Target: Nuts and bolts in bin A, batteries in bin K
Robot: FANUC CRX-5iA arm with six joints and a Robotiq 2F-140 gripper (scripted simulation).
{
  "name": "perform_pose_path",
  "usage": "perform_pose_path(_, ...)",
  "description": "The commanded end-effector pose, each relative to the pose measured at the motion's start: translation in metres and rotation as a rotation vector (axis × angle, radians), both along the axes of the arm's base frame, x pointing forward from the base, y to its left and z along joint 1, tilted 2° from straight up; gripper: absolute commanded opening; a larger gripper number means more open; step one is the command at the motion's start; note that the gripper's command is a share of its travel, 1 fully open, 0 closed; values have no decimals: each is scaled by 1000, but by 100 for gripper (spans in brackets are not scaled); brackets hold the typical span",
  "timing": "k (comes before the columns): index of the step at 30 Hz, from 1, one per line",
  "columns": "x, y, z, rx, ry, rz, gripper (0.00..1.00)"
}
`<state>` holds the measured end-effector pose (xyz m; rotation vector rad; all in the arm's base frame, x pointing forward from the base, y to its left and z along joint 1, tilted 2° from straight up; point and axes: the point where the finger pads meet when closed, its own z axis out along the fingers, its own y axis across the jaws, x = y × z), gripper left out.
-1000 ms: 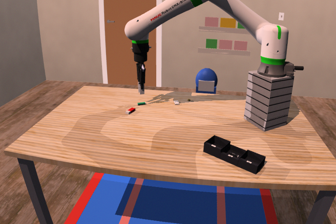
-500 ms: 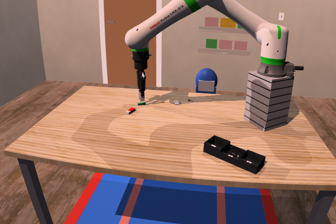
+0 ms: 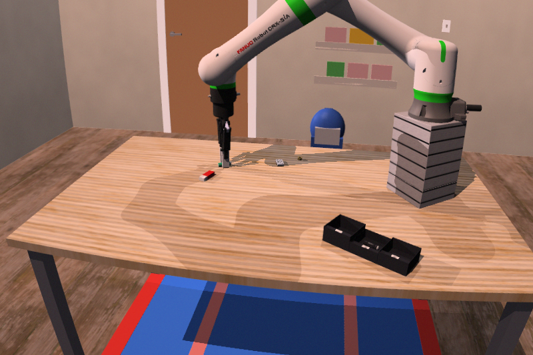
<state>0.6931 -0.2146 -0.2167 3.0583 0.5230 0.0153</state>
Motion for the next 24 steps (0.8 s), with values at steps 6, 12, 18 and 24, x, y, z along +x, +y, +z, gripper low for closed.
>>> perform_pose_path(6, 0, 0, -3, 0, 0, 0, 26)
perform_pose_path(12, 0, 0, -3, 0, 0, 0, 26)
perform_pose_path(18, 0, 0, -3, 0, 0, 0, 15)
perform_pose_path(24, 0, 0, -3, 0, 0, 0, 15)
